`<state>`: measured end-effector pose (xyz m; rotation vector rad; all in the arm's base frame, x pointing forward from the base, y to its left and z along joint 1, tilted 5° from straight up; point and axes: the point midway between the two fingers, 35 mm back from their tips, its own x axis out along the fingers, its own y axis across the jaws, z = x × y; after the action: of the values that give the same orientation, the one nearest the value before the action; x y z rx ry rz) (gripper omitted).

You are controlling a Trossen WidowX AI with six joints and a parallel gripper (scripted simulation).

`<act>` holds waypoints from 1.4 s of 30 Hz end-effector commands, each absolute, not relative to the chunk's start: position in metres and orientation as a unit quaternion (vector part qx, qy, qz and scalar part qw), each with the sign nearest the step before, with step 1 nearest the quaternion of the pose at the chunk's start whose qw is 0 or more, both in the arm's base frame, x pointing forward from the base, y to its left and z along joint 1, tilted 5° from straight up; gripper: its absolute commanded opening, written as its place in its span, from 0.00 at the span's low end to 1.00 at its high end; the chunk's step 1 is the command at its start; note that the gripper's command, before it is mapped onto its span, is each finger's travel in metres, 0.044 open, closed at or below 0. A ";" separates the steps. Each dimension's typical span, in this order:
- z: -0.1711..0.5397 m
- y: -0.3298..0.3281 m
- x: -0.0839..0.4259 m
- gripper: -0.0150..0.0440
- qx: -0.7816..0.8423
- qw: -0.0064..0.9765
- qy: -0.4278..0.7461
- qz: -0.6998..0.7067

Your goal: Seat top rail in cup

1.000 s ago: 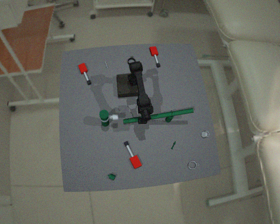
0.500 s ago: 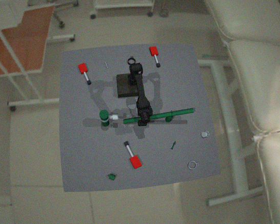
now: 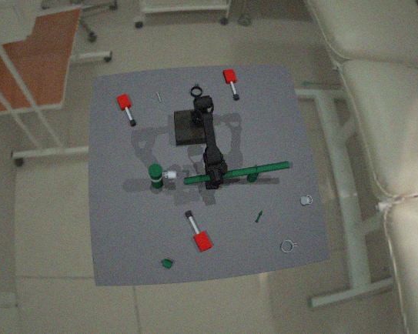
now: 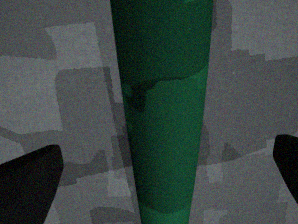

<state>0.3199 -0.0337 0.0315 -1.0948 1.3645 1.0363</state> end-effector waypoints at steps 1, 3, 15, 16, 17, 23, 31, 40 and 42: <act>0.023 -0.034 0.318 1.00 -0.457 0.524 0.571 0.437; 0.020 -0.034 0.318 1.00 -0.457 0.524 0.571 0.437; 0.001 -0.035 0.317 1.00 -0.457 0.524 0.570 0.437; -0.001 -0.035 0.317 1.00 -0.457 0.524 0.570 0.437; -0.003 -0.035 0.317 1.00 -0.457 0.524 0.570 0.437; -0.012 -0.036 0.316 1.00 -0.457 0.524 0.571 0.437; -0.014 -0.036 0.316 0.78 -0.457 0.524 0.571 0.437; -0.014 -0.036 0.316 0.51 -0.457 0.524 0.571 0.437; -0.014 -0.036 0.316 0.49 -0.457 0.524 0.571 0.437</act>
<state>0.3165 -0.0365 -0.0139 -1.0942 1.3666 1.0386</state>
